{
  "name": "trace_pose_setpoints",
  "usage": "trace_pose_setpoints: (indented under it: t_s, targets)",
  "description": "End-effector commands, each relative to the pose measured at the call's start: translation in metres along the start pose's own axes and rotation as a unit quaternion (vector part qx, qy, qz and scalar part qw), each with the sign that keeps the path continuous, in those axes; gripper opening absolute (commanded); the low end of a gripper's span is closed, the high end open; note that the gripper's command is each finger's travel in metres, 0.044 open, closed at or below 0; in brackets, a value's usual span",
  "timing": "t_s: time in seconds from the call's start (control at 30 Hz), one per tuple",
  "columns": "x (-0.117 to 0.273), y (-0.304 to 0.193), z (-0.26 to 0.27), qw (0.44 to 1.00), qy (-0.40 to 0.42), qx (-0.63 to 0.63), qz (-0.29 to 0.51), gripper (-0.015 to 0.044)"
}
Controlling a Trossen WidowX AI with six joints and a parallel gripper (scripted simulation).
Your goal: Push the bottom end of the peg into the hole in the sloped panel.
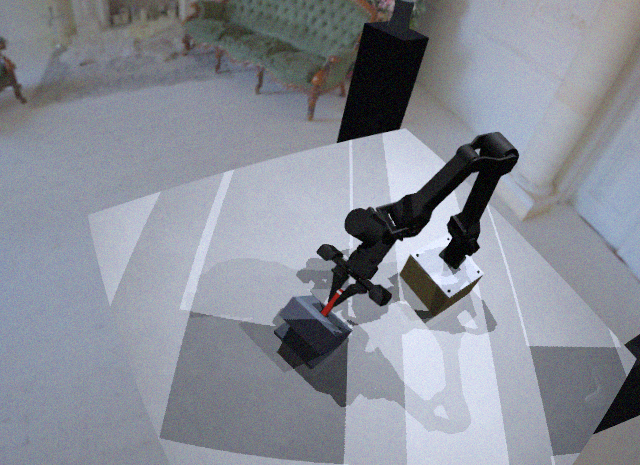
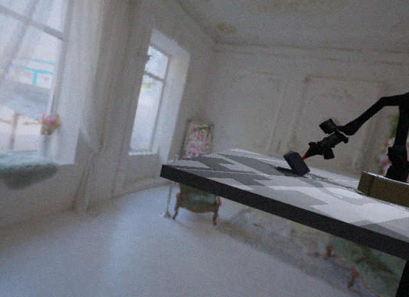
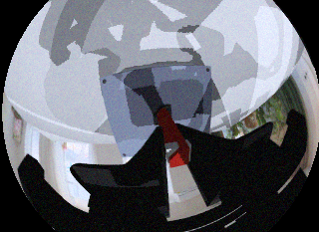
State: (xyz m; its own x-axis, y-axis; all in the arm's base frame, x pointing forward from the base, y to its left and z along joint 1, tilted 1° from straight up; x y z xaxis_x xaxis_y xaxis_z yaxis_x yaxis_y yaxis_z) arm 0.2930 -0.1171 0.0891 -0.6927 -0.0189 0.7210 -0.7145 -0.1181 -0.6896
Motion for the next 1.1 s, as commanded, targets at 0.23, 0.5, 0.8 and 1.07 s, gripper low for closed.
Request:
trace_pose_setpoints:
  t_s: [0.23, 0.5, 0.8, 1.07]
  targets:
    - [-0.007, 0.0, 0.001, 1.0, 0.002, -0.001, -0.001, 0.0]
    - [-0.01, 0.0, 0.001, 1.0, 0.002, -0.001, -0.001, 0.0]
    - [-0.014, 0.0, 0.001, 1.0, 0.002, -0.001, -0.001, 0.0]
    - [-0.015, 0.002, 0.001, 1.0, 0.002, -0.001, -0.001, 0.0]
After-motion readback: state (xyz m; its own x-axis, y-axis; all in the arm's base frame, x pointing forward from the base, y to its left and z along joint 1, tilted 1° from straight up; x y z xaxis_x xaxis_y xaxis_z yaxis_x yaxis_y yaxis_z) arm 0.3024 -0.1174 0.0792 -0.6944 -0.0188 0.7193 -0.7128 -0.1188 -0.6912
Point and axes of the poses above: the point midway between the two fingers, 35 mm back from their tips, its own x axis back along the fingers, its own z axis across the jaws, y = z × x, the point moved 8 cm from there along x, back along the fingers, and after that the axes turned 5 degrees about x, right-handed, at the moved point
